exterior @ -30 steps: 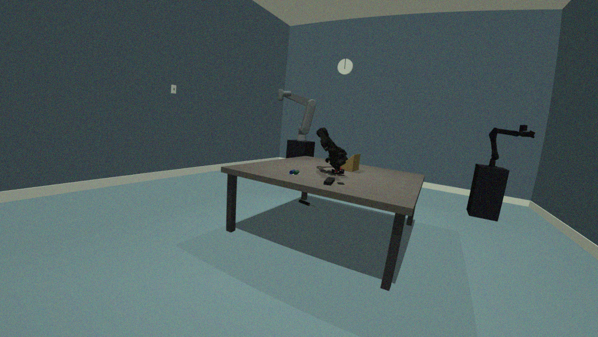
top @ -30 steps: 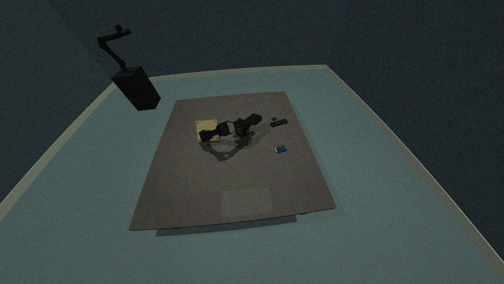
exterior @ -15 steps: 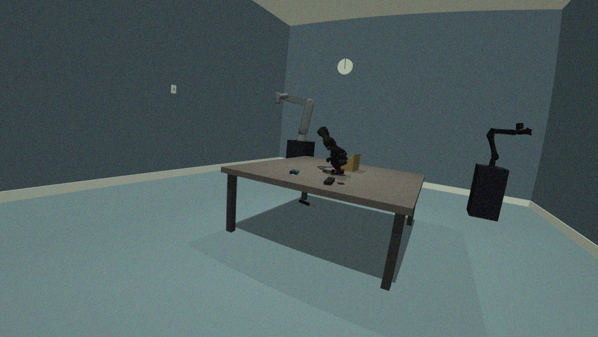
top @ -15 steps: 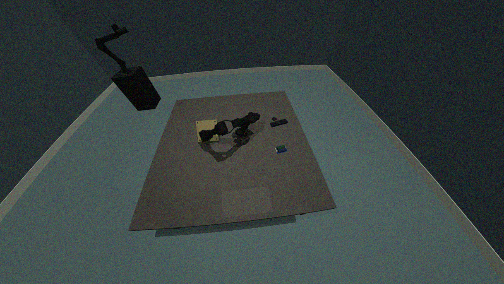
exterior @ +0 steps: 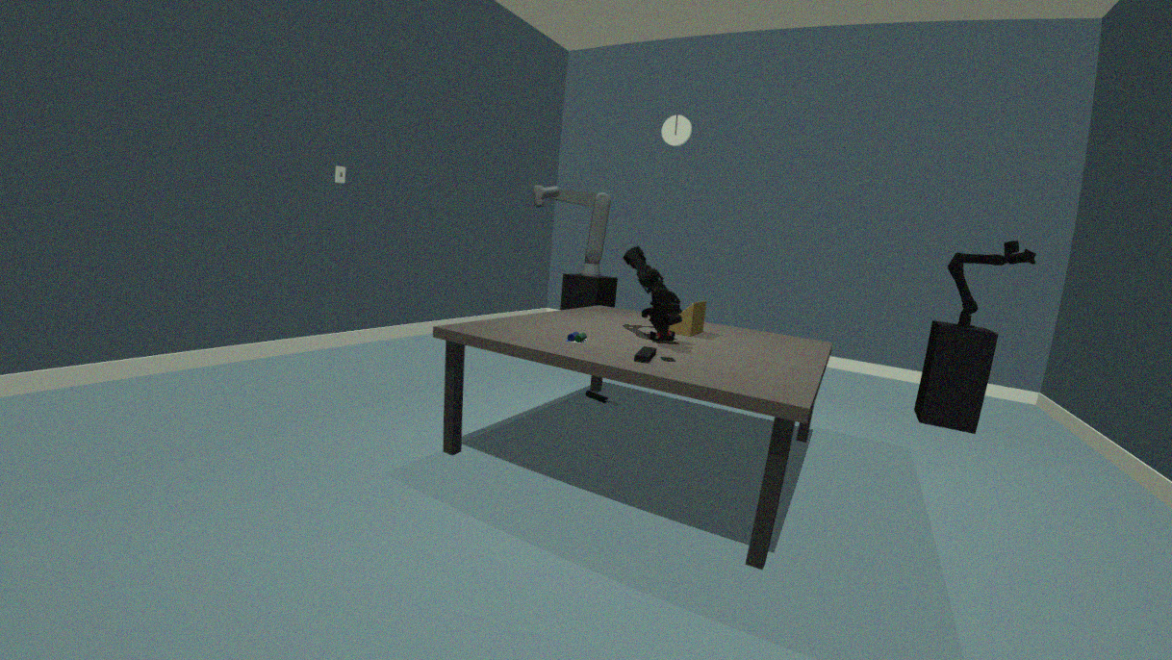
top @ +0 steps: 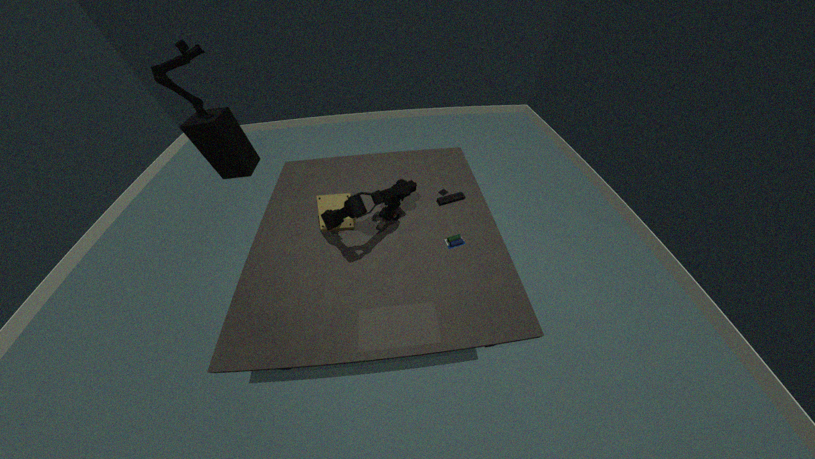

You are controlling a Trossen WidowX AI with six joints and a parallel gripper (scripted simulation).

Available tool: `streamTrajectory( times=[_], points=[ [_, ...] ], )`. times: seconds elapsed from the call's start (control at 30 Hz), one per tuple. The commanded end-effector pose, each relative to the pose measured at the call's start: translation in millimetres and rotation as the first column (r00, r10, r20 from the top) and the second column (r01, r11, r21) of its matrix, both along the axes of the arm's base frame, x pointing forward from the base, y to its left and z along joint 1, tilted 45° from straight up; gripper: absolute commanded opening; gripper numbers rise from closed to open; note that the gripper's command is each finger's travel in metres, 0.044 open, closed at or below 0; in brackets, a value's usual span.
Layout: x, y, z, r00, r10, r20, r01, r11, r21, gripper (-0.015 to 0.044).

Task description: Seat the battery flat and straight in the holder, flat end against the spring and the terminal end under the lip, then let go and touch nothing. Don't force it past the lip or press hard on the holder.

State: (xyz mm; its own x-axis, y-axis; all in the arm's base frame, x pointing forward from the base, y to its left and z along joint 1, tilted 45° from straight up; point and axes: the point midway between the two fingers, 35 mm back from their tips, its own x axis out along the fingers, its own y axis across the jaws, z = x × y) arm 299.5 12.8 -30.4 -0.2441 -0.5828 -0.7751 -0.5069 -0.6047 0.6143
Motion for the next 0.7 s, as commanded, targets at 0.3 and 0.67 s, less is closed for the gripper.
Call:
streamTrajectory(
  times=[0.3,0.67],
  points=[
    [2.0,-3.7,-0.9,0.995,0.058,0.081,-0.053,0.997,-0.063,0.008],
    [0.4,-4.5,-0.3,0.987,0.1,0.129,-0.088,0.991,-0.102,0.008]
  ],
)
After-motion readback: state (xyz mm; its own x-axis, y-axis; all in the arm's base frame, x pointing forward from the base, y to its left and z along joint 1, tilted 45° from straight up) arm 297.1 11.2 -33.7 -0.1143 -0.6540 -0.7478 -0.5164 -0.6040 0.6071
